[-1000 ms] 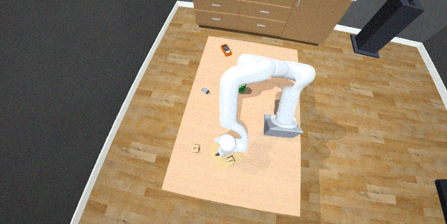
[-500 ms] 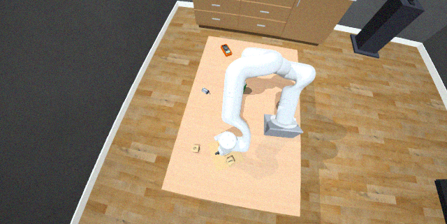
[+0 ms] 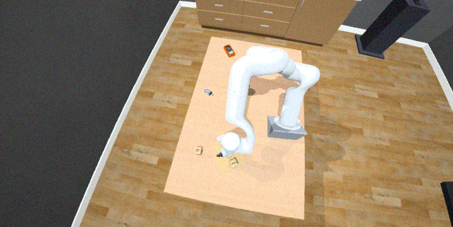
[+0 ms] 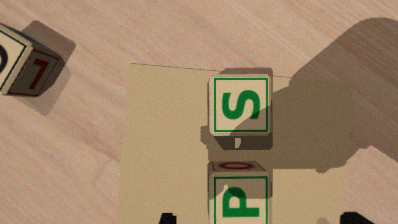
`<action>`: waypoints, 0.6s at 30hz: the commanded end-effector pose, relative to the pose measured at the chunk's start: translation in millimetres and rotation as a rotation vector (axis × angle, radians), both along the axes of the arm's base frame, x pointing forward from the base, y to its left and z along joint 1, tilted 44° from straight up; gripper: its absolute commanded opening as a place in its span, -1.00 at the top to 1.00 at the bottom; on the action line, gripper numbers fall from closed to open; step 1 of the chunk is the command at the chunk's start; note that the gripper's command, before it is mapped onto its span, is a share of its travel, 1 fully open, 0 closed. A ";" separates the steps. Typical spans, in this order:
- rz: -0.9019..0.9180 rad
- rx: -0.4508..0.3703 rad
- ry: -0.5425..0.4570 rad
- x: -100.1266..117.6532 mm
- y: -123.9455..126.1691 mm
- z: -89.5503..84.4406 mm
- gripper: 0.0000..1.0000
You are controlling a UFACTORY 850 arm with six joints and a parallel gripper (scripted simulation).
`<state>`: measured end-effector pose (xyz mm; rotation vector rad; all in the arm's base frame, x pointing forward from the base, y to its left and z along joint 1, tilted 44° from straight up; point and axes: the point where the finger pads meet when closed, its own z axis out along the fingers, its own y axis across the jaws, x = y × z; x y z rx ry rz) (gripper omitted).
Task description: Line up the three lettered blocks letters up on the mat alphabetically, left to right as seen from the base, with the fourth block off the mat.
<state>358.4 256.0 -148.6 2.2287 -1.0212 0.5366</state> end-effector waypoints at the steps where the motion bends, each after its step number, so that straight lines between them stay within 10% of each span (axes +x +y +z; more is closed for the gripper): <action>1: 0.001 0.002 -0.001 0.6 1.5 0.7 -1.00; 18: 0.001 0.002 -0.001 0.3 3.3 2.7 -1.00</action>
